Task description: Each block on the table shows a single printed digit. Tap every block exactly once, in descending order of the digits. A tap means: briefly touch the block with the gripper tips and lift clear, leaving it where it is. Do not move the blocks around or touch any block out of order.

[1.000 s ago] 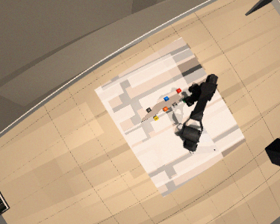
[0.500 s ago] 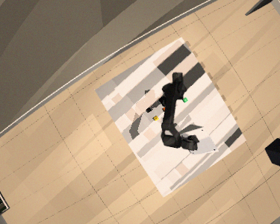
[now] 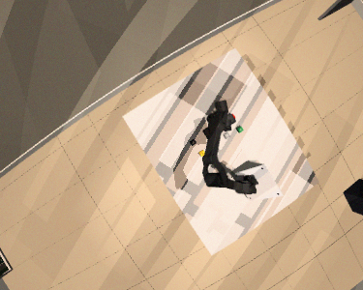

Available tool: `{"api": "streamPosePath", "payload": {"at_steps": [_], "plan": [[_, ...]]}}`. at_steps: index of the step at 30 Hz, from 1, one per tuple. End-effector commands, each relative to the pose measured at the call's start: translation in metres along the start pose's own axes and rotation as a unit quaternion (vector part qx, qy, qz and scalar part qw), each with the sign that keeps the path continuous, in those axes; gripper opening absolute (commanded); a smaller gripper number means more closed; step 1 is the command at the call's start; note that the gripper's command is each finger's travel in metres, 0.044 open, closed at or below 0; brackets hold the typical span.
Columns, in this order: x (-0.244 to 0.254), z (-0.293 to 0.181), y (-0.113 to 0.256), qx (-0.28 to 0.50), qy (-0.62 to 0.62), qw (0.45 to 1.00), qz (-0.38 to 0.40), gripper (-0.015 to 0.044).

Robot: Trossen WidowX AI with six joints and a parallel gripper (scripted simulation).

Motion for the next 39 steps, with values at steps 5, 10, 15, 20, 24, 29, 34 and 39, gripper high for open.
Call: {"api": "streamPosePath", "payload": {"at_steps": [5,10,15,20,24,29,34,39], "plan": [[-0.002,0.000,-0.005,-0.012,-0.003,1.000,-0.001,0.0020],[-0.002,0.001,-0.012,-0.012,-0.003,1.000,-0.001,0.0020],[-0.002,0.001,-0.020,-0.012,-0.003,1.000,-0.001,0.0020],[-0.002,0.001,-0.028,-0.012,-0.003,1.000,0.000,0.0020],[-0.001,0.001,-0.033,-0.012,-0.003,1.000,0.000,0.0020],[-0.002,0.001,-0.028,-0.010,-0.002,1.000,-0.001,0.0020],[-0.002,0.000,-0.003,-0.012,-0.003,1.000,-0.001,0.0020],[0.035,0.001,0.012,-0.011,-0.004,1.000,-0.002,0.0125]]}}
Point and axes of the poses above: the point midway between the two fingers, 35 mm back from their tips, its own y axis back along the fingers, its own x axis across the jaws, z = x × y, the point moved 6 cm from there along y, back along the fingers, and after that the axes turned 11 degrees about y, right-handed, at the moved point
